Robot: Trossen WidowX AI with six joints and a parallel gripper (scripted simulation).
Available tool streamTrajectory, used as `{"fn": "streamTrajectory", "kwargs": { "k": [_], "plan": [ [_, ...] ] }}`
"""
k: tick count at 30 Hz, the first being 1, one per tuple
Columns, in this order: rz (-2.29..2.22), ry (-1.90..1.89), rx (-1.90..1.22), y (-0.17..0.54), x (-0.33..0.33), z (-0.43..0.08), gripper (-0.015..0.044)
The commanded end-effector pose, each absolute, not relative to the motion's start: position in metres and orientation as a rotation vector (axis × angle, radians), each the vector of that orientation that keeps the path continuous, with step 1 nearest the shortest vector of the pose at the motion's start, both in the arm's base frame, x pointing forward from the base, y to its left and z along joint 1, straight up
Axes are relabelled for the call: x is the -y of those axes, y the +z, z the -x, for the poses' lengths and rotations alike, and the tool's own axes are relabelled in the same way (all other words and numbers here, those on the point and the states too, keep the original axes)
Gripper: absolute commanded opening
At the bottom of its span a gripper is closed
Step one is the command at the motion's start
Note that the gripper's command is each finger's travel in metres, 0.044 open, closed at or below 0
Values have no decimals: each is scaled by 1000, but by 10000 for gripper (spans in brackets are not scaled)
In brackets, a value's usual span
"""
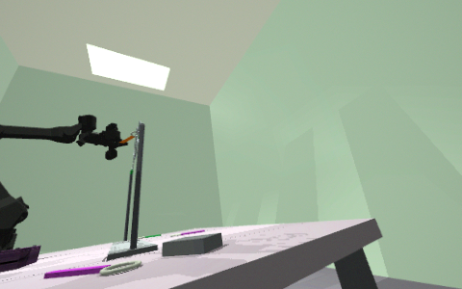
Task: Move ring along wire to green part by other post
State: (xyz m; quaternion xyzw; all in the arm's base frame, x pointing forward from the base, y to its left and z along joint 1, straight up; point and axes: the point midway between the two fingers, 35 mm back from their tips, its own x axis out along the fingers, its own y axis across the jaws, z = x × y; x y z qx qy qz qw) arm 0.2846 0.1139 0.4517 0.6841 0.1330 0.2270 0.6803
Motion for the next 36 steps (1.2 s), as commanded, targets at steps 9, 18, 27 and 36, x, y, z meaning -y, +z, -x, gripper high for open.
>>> {"fn": "streamTrajectory", "kwargs": {
  "k": [9, 18, 27, 36],
  "plan": [
    [-1386, 479, -330, 447, -114, -285, -150],
    [-1277, 453, -351, 444, -113, -285, -150],
    [-1168, 427, -370, 440, -111, -285, -150],
    [-1058, 400, -388, 437, -110, -285, -150]
  ]
}}
